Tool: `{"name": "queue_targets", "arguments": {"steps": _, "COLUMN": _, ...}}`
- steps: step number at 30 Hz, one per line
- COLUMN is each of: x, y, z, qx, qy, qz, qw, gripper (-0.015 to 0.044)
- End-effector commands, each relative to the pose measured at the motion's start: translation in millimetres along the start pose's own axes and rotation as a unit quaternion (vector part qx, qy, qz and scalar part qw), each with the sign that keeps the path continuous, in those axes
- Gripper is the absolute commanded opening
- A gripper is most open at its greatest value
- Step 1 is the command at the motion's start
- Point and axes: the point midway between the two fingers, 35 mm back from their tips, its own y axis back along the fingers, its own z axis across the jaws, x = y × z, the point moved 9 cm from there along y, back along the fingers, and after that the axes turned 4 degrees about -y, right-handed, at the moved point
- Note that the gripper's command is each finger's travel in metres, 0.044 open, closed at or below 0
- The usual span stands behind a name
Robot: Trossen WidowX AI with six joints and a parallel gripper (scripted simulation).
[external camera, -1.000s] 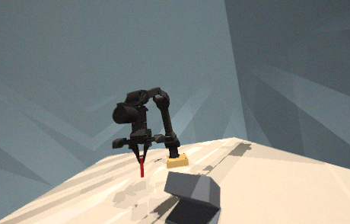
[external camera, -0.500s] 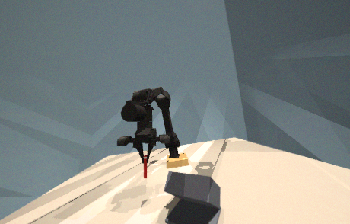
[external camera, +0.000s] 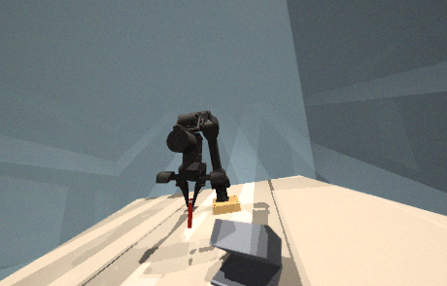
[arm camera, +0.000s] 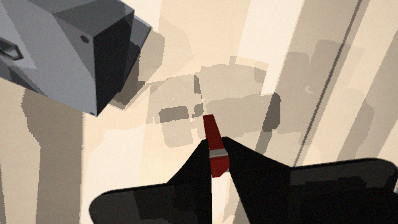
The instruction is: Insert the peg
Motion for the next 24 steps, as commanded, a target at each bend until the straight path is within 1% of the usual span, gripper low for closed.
{"name": "queue_targets", "arguments": {"steps": 1, "x": -1, "y": 1, "z": 5, "qx": 0.008, "qy": -0.007, "qz": -0.003, "qw": 1.0, "gripper": 0.0}}
{"name": "queue_targets", "arguments": {"steps": 24, "x": -4, "y": 8, "z": 37, "qx": 0.04, "qy": -0.05, "qz": -0.027, "qw": 0.998, "gripper": 0.0}}
